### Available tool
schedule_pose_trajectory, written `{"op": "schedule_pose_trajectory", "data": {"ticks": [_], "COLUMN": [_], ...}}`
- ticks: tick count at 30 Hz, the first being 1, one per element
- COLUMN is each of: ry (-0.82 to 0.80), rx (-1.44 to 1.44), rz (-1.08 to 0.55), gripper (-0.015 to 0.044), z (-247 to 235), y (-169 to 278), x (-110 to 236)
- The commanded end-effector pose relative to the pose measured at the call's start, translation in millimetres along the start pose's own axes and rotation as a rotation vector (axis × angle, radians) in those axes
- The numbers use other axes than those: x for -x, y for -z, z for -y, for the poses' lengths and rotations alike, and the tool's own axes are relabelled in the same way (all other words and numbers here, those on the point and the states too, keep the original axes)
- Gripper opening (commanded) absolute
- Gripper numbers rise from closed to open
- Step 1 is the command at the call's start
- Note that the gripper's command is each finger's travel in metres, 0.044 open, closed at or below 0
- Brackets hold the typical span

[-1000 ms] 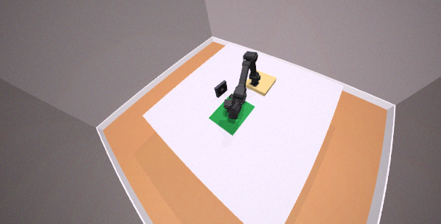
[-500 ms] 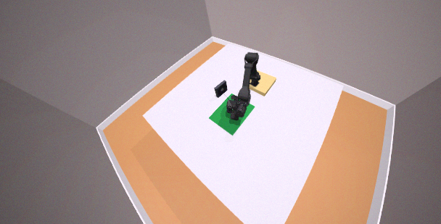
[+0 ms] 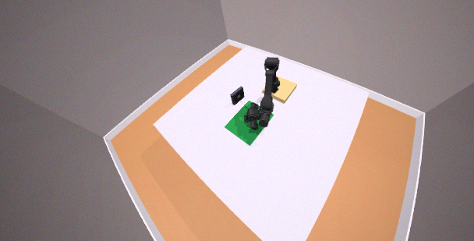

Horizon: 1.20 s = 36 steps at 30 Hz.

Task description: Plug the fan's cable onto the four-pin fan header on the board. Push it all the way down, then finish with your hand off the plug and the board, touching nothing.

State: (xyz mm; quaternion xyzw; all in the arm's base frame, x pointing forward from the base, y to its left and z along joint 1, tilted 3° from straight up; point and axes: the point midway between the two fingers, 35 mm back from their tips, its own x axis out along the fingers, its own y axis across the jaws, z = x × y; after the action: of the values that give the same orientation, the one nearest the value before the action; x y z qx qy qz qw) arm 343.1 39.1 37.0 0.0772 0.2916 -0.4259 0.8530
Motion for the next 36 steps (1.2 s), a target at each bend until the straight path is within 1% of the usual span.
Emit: {"op": "schedule_pose_trajectory", "data": {"ticks": [1,36], "ry": [0.002,-0.062], "rx": [-0.004,-0.108], "rz": [0.044,0.467], "gripper": [0.0,0.0], "z": [2,16], "y": [3,7], "x": [1,35]}}
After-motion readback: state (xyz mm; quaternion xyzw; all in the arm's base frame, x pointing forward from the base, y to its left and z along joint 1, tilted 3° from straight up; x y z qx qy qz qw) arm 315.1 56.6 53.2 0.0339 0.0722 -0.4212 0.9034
